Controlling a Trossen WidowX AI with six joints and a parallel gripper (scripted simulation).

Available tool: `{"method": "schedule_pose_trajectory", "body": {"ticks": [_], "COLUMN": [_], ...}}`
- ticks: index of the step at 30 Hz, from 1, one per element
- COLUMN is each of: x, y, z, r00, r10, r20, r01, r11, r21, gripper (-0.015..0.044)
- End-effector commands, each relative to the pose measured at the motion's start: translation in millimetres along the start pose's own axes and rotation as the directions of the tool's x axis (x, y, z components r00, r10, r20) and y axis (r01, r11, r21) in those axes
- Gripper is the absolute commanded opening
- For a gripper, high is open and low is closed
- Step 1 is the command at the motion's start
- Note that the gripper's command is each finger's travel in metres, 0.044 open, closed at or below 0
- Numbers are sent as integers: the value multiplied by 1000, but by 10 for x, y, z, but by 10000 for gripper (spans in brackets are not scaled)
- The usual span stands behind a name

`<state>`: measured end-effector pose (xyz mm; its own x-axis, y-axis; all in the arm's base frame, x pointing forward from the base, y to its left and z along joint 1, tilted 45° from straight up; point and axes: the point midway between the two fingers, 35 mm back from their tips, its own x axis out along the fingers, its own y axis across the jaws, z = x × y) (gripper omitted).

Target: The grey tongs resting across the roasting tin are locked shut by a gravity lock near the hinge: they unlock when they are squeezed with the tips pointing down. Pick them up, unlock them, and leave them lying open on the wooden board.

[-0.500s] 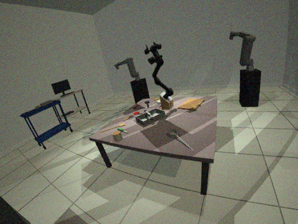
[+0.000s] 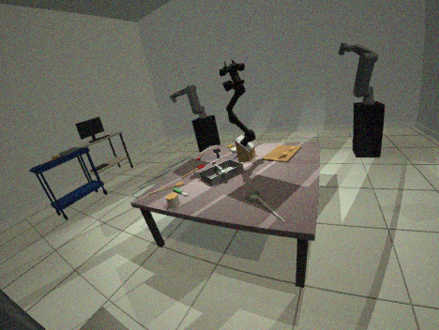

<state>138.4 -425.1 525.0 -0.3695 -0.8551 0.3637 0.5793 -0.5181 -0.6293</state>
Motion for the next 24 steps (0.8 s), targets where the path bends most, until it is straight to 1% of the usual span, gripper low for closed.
{"method": "schedule_pose_trajectory", "body": {"ticks": [1, 6, 11, 17, 24], "x": [44, 63, 40, 29, -29], "y": [-209, -457, -579, -1066, -1338], "z": [-38, -55, -29, -93, -90], "r00": [999, 996, 992, 975, 961], "r10": [-39, -91, -114, -212, -264], "r20": [4, 24, 47, 59, 84], "r01": [39, 91, 113, 211, 263], "r11": [999, 996, 993, 977, 965], "r21": [-12, 22, 20, 16, 20], "gripper": [260, 260, 260, 260, 260]}}
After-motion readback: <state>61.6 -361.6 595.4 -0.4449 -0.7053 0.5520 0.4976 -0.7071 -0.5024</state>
